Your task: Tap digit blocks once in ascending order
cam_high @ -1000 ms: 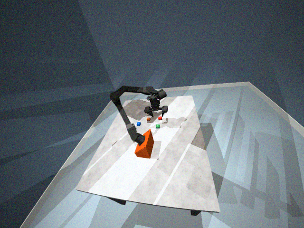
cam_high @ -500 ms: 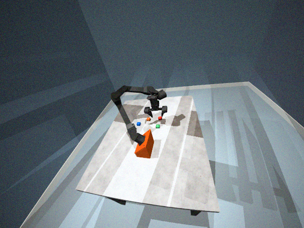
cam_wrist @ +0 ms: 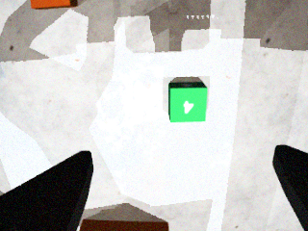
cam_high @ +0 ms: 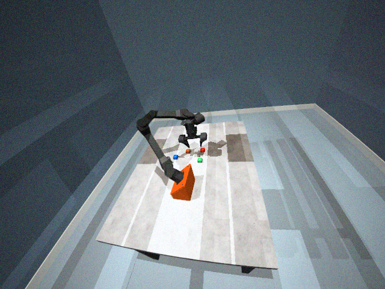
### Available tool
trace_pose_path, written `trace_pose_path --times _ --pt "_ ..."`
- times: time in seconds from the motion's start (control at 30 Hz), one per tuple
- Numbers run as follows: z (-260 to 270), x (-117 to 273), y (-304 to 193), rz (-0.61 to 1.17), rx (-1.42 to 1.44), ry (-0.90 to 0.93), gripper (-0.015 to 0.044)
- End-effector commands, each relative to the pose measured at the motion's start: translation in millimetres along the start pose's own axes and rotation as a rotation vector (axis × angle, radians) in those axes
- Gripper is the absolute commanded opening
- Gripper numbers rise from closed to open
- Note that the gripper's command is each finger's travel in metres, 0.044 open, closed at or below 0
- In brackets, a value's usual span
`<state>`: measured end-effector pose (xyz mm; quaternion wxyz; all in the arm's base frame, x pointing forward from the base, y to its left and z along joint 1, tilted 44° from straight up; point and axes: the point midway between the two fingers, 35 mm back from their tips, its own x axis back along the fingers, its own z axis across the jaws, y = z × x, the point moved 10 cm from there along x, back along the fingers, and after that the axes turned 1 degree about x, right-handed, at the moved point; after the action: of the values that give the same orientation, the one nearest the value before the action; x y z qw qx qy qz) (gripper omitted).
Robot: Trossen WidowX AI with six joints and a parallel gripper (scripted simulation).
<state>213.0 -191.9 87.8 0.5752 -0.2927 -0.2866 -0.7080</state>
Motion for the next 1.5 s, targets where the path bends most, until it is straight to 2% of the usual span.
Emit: trace_pose_path --times 0.0,0.2,0.37,1.13,1.47 --pt "58 4 19 -0.003 0.029 -0.021 0.04" --pt "151 6 24 -0.022 -0.004 0.016 0.04" --pt "182 7 19 -0.022 -0.015 0.041 0.04" --pt "180 7 20 -0.022 -0.015 0.041 0.04" --pt "88 5 77 -0.025 -0.012 0.037 0.04"
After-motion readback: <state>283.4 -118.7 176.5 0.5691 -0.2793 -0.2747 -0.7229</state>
